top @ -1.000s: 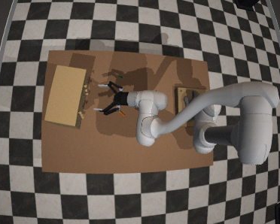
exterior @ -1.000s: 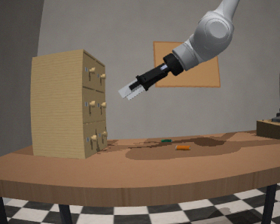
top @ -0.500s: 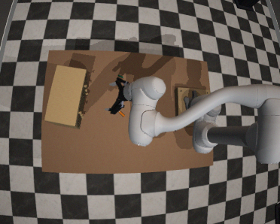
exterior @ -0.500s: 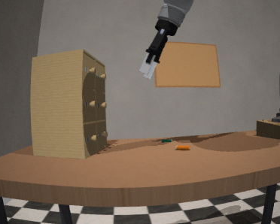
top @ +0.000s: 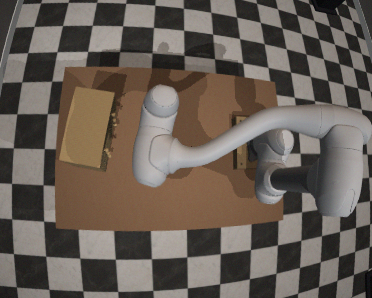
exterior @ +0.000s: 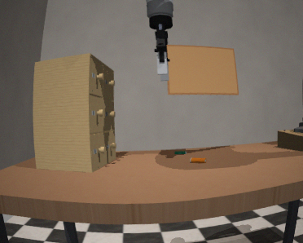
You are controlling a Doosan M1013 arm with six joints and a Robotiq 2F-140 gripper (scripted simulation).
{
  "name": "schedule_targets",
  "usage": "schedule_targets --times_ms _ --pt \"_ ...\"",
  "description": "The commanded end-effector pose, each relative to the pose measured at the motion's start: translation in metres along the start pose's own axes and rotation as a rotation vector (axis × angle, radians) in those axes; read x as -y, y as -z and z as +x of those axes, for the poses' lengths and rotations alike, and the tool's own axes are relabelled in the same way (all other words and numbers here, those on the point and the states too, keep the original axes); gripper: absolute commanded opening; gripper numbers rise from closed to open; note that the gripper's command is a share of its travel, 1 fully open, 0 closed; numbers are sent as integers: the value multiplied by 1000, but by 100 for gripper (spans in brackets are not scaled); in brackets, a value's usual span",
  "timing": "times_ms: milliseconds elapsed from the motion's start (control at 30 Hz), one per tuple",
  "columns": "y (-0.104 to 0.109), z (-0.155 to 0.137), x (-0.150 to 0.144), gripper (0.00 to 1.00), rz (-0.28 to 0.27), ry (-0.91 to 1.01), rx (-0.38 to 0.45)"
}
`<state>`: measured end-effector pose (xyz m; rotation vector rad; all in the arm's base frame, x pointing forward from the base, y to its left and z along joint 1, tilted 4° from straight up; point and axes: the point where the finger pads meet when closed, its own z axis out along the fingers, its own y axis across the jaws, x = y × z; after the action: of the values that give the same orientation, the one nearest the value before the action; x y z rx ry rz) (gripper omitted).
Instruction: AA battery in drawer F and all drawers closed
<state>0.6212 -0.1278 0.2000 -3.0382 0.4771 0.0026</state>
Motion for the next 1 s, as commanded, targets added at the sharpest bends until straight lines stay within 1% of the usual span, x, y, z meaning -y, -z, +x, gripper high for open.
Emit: schedule_targets --times_ms 0,67,167,233,467,600,733,833,900,967 --pt "0 -1 0 100 0 0 0" --pt "1 -13 -9 100 0 0 0" --pt "1 -49 -30 100 0 0 1" --pt "0 -62 -37 100 0 0 1" --pt "0 -62 -38 100 0 0 -4" --pt "-3 -59 -38 100 0 0 -35" --pt "-9 -53 -38 100 0 0 -109" --pt "-16 -46 -38 100 0 0 -196" --pt "-16 -46 -38 100 0 0 -196" --pt "-22 -40 -38 100 1 0 -267"
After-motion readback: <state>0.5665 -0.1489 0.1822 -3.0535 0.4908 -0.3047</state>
